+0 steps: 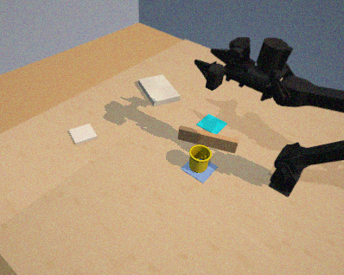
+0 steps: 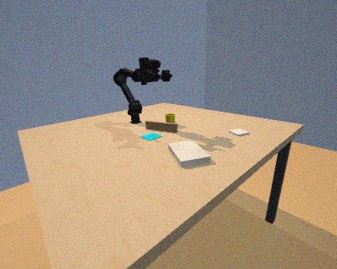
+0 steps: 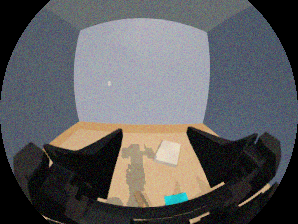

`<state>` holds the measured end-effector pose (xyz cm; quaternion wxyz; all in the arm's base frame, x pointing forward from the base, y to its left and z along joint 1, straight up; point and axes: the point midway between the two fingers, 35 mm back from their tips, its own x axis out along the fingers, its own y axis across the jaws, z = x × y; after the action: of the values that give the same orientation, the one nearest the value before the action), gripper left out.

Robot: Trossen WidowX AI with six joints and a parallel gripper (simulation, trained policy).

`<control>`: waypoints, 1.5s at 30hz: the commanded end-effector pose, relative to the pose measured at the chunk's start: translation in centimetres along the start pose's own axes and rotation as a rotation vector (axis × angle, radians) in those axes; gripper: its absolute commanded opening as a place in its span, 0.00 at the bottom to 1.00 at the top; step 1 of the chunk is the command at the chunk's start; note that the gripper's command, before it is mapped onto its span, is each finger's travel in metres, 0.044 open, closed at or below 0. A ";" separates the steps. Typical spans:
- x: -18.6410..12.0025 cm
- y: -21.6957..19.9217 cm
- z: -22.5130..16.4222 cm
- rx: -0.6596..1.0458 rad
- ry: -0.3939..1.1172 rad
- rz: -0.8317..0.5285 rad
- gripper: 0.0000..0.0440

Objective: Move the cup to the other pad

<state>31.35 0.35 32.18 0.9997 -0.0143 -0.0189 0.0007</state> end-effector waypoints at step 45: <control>-0.6 6.9 0.6 0.447 0.452 0.177 0.31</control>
<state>30.79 6.74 32.69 0.9616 0.1837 0.1848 0.0858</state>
